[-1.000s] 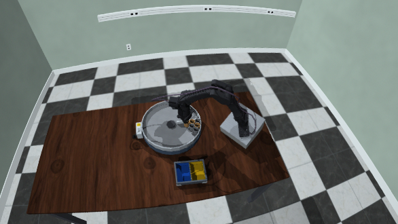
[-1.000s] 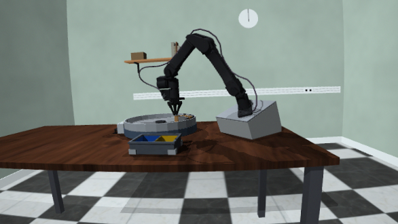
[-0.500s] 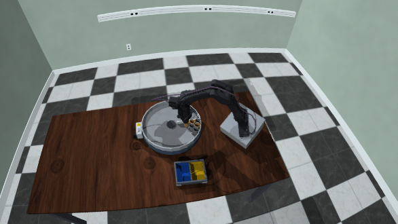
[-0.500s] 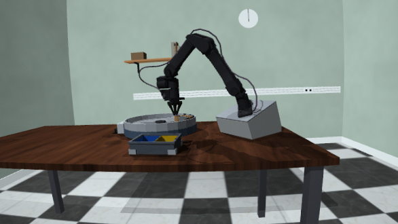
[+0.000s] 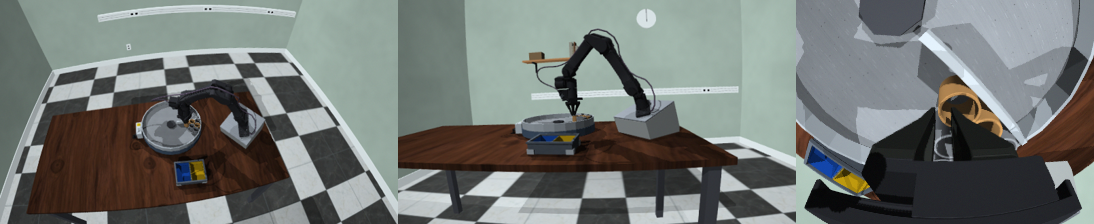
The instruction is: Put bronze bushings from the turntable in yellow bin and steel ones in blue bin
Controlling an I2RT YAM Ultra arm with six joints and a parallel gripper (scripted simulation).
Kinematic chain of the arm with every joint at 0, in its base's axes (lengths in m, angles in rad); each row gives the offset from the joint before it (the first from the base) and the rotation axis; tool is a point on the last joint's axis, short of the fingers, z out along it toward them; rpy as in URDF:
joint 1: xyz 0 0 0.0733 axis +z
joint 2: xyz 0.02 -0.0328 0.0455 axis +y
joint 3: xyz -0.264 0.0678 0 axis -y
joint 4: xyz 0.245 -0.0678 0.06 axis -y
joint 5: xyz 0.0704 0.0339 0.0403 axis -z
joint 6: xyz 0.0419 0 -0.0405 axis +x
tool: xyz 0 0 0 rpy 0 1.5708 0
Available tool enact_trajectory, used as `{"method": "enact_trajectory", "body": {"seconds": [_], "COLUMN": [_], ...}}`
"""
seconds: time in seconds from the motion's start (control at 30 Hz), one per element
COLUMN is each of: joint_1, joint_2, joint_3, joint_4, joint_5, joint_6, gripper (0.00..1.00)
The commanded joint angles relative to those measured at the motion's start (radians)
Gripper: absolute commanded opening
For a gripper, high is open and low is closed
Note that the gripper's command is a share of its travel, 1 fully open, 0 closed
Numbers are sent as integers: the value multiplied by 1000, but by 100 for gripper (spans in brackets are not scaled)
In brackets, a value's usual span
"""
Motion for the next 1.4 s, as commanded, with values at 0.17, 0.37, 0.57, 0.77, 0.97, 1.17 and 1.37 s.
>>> {"method": "enact_trajectory", "body": {"seconds": [0.17,0.37,0.57,0.77,0.97,1.17,1.37], "joint_1": [-6,-6,-6,-6,-5,-1,-1], "joint_2": [-12,-12,-12,-12,-18,-30,-30], "joint_3": [1,1,1,1,-9,-3,-3], "joint_4": [16,16,16,16,17,17,15], "joint_5": [7,7,7,7,7,7,7], "joint_6": [6,6,6,6,7,8,8], "gripper": [14,14,14,14,14,14,14]}}
